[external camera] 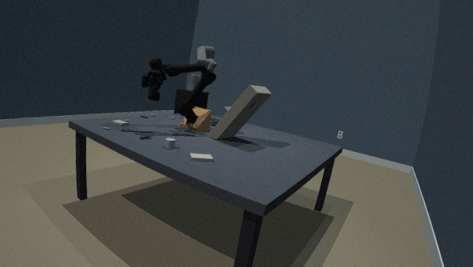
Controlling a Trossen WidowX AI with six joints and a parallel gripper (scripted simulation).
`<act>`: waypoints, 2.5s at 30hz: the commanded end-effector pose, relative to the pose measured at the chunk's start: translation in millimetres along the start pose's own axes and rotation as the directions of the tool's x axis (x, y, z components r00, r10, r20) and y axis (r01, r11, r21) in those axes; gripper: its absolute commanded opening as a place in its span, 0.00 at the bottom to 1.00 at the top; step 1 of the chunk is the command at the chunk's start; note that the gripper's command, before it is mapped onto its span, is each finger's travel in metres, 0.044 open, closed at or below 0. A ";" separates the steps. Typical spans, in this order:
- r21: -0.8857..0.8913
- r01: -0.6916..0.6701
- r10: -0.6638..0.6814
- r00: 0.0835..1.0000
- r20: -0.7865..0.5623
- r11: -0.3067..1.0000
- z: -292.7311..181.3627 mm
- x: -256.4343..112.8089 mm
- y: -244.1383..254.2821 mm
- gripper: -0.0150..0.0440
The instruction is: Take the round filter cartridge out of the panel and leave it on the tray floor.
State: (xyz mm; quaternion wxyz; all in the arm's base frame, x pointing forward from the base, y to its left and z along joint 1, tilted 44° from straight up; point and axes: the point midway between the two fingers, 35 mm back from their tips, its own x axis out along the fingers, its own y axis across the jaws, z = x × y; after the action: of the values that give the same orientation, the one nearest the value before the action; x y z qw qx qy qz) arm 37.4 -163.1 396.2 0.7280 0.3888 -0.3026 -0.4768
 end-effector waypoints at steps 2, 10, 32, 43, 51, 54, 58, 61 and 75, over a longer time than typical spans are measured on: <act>0.020 0.001 0.001 0.996 -0.093 1.000 -4.8 21.0 -5.0 0.41; -0.003 0.028 -0.028 0.962 -0.270 1.000 -37.8 59.8 -11.1 0.41; -0.477 -0.160 -0.246 0.693 -0.678 0.864 -250.8 74.0 4.5 0.41; -0.662 -0.494 -0.316 0.612 -0.725 0.564 -350.3 -6.1 21.1 0.41; -0.645 -0.694 -0.336 0.554 -0.762 0.320 -396.9 -96.1 11.4 0.41; -0.652 -0.740 -0.319 0.585 -0.745 0.164 -410.1 -119.8 8.3 0.41; -0.639 -0.766 -0.263 0.632 -0.729 -0.070 -424.5 -157.3 3.7 0.41; -0.615 -0.747 -0.193 0.662 -0.724 -0.253 -431.8 -189.4 -0.3 0.41; -0.610 -0.737 -0.175 0.667 -0.724 -0.291 -433.1 -196.4 -1.3 0.41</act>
State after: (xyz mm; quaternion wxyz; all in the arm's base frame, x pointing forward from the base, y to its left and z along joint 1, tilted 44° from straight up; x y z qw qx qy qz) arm 317.1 139.2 158.6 0.8916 -0.2807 0.3195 -0.1558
